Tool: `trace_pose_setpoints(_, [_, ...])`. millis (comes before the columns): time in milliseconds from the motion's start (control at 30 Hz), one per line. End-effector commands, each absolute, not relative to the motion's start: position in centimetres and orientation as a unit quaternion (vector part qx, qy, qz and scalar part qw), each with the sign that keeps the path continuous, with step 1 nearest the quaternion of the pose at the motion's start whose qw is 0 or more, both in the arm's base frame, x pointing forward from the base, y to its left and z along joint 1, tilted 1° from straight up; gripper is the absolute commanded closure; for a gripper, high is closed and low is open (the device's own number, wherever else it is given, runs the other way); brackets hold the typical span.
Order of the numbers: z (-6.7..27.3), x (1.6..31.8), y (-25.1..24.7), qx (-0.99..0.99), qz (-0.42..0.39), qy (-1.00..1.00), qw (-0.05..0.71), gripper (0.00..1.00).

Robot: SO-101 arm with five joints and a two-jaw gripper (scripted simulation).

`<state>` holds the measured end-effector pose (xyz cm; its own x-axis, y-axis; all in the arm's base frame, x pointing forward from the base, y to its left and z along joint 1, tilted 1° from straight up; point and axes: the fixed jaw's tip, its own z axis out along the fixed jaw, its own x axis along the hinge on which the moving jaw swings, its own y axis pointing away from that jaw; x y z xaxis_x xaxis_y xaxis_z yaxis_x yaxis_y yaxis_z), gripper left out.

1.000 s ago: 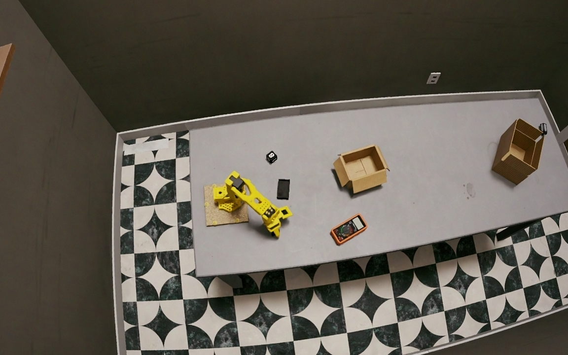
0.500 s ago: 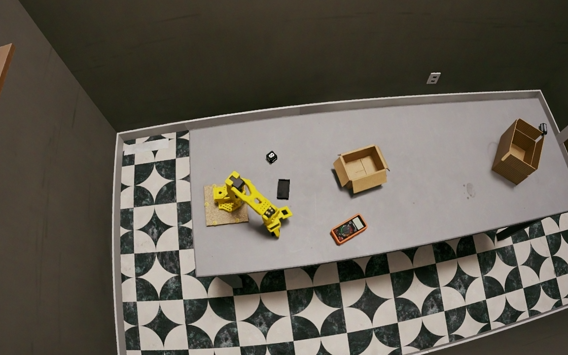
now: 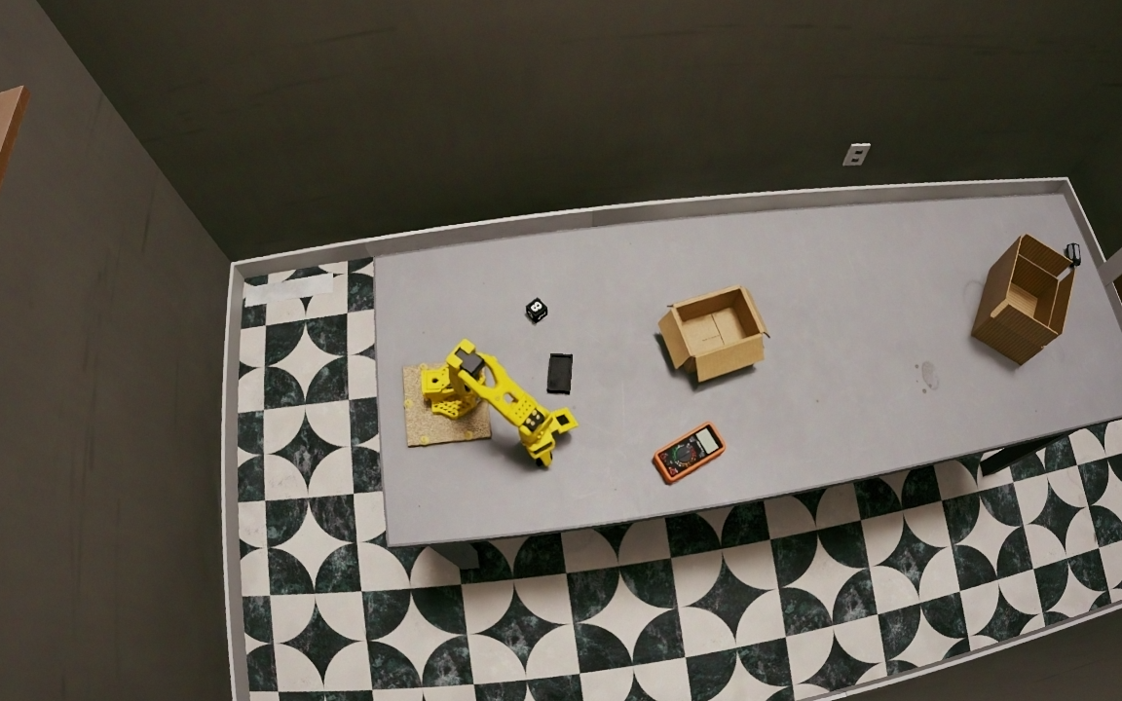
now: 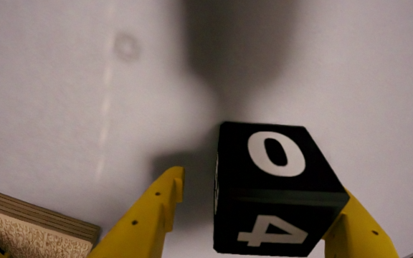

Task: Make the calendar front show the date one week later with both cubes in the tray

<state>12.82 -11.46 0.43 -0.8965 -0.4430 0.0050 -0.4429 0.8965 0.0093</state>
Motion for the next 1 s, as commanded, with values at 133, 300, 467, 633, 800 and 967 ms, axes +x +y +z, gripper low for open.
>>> trace_pose_setpoints(133, [0.37,13.05,-11.73,0.226,-0.005,-0.974,0.004,0.74])
trace_pose_setpoints(300, [0.37,13.09,-11.82,0.226,-0.005,-0.974,0.004,0.76])
trace_pose_setpoints(467, [0.36,13.15,-11.94,0.226,-0.005,-0.974,0.004,0.78])
trace_pose_setpoints(633, [0.36,13.18,-12.00,0.226,-0.005,-0.974,0.004,0.79])
trace_pose_setpoints(800, [0.36,13.19,-12.01,0.226,-0.005,-0.974,0.004,0.79])
trace_pose_setpoints(967, [0.36,13.19,-12.01,0.226,-0.005,-0.974,0.004,0.79])
